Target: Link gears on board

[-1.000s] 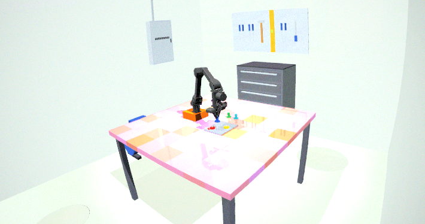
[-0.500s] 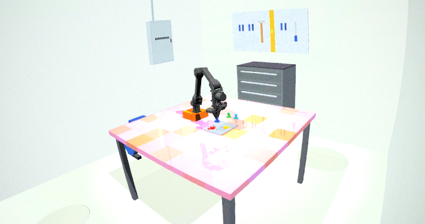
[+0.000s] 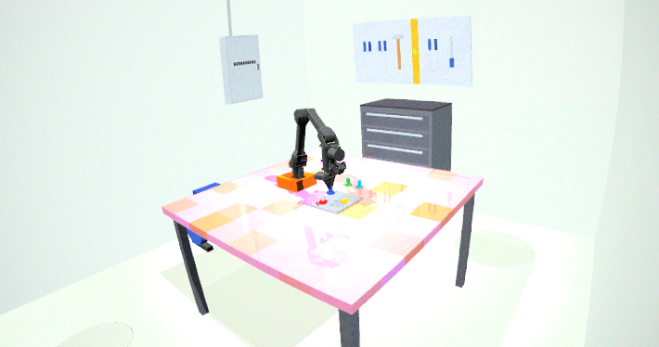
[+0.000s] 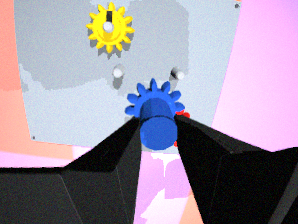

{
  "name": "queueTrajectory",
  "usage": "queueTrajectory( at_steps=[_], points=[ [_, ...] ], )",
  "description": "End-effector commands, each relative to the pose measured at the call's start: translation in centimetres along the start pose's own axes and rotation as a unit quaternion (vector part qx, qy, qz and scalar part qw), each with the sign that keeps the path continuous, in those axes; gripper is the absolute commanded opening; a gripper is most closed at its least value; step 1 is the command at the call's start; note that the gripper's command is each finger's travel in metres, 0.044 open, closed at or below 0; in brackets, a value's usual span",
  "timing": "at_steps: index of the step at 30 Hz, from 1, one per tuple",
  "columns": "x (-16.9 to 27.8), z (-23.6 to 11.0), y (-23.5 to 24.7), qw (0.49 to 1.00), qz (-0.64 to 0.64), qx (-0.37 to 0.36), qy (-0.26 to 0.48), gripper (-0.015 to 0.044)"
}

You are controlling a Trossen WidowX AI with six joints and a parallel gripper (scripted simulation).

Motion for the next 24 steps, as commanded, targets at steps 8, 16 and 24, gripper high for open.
queueTrajectory(
  at_steps=[8, 16, 24],
  points=[
    [0.3, 1.9, 0.0, 0.998, -0.065, 0.0, 0.005, 0.0],
    [0.2, 2.9, 0.0, 1.0, -0.008, 0.0, 0.005, 0.0],
    [0.3, 4.1, 0.0, 0.995, 0.098, 0.001, 0.005, 0.0]
  ],
)
Point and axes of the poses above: the point midway between the two fingers, 35 mm back from their tips, its own z axis out along the fingers, its own y axis across the jaws, x = y × z, the point moved 5 cm from there along -z, back along the fingers, and after that the axes turned 2 degrees about -z, right-handed, at the moved point
